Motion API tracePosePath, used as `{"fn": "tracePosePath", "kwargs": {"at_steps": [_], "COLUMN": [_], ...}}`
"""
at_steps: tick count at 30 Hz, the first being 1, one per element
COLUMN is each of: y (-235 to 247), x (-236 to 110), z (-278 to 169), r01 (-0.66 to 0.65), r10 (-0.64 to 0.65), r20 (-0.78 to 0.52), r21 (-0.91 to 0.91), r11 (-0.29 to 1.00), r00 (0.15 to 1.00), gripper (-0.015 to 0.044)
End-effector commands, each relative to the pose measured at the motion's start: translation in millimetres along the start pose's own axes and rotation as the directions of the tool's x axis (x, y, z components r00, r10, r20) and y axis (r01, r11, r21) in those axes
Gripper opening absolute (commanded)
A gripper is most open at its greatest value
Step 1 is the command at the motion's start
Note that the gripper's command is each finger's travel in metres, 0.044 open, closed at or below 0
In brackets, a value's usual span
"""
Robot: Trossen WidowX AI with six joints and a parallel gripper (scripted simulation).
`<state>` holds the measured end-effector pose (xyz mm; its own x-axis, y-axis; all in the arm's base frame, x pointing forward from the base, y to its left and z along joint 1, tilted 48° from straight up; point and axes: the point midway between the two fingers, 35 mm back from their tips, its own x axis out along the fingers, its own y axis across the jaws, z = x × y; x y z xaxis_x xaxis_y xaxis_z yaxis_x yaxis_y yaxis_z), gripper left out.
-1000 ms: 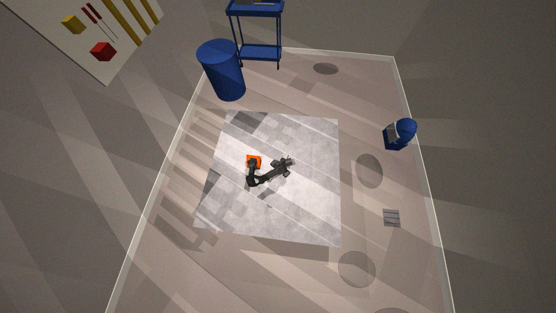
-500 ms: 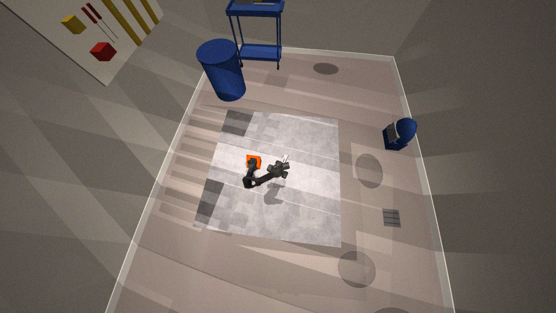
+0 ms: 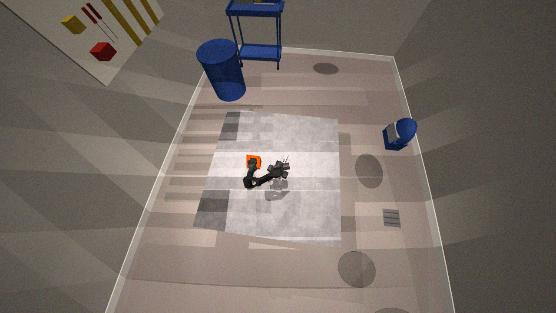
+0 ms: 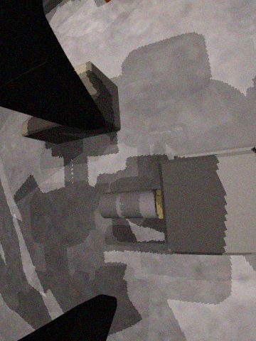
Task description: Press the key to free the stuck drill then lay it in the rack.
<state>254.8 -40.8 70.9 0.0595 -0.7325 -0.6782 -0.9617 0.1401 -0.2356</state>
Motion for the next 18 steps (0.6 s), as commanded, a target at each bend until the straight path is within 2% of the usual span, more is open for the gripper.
{"fn": "tracePosePath", "kwargs": {"at_steps": [1, 18], "y": [2.1, 2.9], "x": [8.1, 34.3], "z": [1.2, 7.3], "r01": [-0.007, -0.006], "r10": [0.007, 0.006], "r20": [-0.009, -0.01], "r21": [-0.011, -0.01], "r11": [1.0, 1.0], "r00": [1.0, 1.0], "gripper": [0.044, 0.044]}}
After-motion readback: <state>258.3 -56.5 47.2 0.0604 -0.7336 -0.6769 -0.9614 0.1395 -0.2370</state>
